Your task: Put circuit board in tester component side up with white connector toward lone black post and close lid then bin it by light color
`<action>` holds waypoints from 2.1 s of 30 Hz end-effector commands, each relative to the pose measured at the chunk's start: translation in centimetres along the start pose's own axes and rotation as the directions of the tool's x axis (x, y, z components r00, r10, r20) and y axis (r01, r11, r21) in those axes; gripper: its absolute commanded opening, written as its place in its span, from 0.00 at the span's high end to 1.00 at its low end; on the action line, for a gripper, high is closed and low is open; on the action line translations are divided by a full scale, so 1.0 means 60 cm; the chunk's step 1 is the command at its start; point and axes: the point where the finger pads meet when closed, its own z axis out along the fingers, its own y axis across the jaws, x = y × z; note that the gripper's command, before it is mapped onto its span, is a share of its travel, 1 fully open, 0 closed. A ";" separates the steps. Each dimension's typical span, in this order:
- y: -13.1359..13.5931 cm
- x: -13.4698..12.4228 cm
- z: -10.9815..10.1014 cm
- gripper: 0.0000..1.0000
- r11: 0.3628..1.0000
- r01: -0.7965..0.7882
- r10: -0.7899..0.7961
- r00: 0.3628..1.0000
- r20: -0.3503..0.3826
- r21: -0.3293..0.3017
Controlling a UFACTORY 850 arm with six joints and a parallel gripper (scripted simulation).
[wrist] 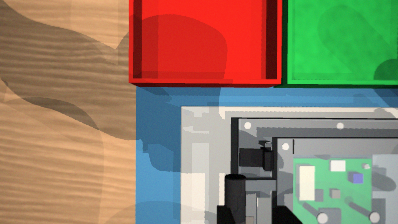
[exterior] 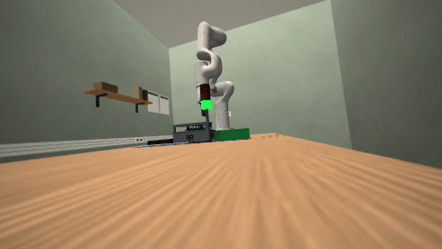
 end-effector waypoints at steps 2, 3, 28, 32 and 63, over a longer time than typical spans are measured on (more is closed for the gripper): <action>0.000 -0.022 -0.001 0.72 1.000 0.001 -0.001 1.000 -0.002 -0.002; -0.001 -0.028 -0.001 0.72 1.000 0.001 -0.001 1.000 -0.002 -0.002; -0.002 -0.045 0.021 0.72 1.000 0.001 -0.001 1.000 -0.002 -0.002; -0.002 -0.045 0.030 0.72 1.000 0.001 -0.001 1.000 -0.003 -0.002; -0.001 -0.045 0.055 0.72 1.000 0.001 -0.001 1.000 -0.002 -0.002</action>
